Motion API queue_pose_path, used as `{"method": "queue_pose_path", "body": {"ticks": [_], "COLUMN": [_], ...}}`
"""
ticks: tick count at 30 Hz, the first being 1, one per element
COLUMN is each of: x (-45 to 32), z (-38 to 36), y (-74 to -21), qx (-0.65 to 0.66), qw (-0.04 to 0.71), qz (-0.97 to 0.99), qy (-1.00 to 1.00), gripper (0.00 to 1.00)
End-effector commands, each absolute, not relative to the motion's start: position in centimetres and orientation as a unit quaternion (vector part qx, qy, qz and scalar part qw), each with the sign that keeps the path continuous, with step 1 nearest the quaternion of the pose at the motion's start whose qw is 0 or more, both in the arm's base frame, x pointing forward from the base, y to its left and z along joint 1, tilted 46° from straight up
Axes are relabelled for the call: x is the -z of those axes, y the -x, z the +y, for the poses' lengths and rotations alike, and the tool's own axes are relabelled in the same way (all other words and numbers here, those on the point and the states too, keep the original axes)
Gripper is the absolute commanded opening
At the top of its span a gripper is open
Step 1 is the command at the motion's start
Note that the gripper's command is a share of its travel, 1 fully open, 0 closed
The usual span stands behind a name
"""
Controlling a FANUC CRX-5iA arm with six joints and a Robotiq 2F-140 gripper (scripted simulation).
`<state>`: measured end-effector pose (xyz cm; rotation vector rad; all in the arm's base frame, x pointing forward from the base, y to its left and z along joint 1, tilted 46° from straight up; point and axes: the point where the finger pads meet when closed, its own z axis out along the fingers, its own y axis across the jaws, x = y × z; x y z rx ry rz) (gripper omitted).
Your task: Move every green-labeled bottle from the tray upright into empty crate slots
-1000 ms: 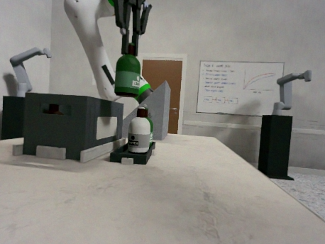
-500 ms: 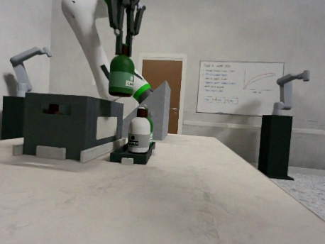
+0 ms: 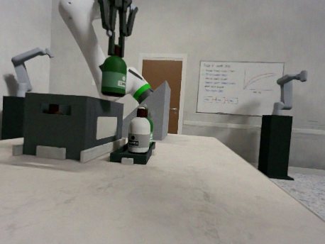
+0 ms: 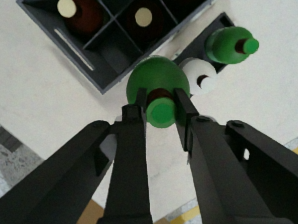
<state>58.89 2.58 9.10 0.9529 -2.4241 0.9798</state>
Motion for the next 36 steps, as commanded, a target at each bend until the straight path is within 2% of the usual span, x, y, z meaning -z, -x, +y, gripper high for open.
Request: {"method": "queue_pose_path", "body": {"ticks": [1, 36], "x": [-9.7, -14.9], "z": [2.2, -2.6], "y": [-58.7, -55.9], "qx": [-0.347, -0.347], "qw": [0.177, 0.177], "qz": [-0.857, -0.857], "qy": [-0.337, -0.337], "gripper": [0.10, 0.10]}}
